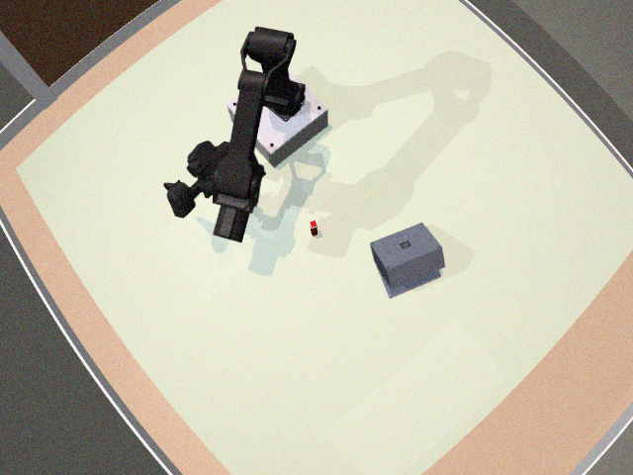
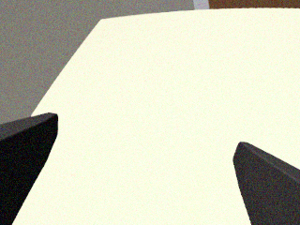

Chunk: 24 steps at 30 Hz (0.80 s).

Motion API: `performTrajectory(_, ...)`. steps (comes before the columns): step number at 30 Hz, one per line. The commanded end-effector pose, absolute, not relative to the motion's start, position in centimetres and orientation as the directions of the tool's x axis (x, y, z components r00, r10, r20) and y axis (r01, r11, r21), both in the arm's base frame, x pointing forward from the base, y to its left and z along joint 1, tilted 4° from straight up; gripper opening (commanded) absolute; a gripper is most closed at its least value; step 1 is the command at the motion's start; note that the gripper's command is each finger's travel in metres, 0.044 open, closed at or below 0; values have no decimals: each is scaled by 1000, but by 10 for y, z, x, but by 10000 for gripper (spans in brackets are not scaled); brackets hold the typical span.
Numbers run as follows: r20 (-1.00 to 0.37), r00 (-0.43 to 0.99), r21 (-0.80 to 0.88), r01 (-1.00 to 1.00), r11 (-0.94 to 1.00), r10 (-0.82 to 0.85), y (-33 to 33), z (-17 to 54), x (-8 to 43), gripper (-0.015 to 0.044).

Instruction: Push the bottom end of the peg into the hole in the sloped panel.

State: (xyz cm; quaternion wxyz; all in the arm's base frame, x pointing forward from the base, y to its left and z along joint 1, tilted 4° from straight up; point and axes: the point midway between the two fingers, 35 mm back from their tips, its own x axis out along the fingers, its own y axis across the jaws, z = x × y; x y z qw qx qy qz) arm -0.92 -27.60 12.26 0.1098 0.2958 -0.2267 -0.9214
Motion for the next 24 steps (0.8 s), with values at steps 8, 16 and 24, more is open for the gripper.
performTrajectory(8, -556, -755, 353, 163, -921, -347, -275, 114, 6, 440)
performTrajectory(16, -627, -693, 196, 302, -933, -356, -274, 105, 26, 440)
performTrajectory(24, -693, -625, 52, 454, -890, -359, -270, 96, 46, 440)
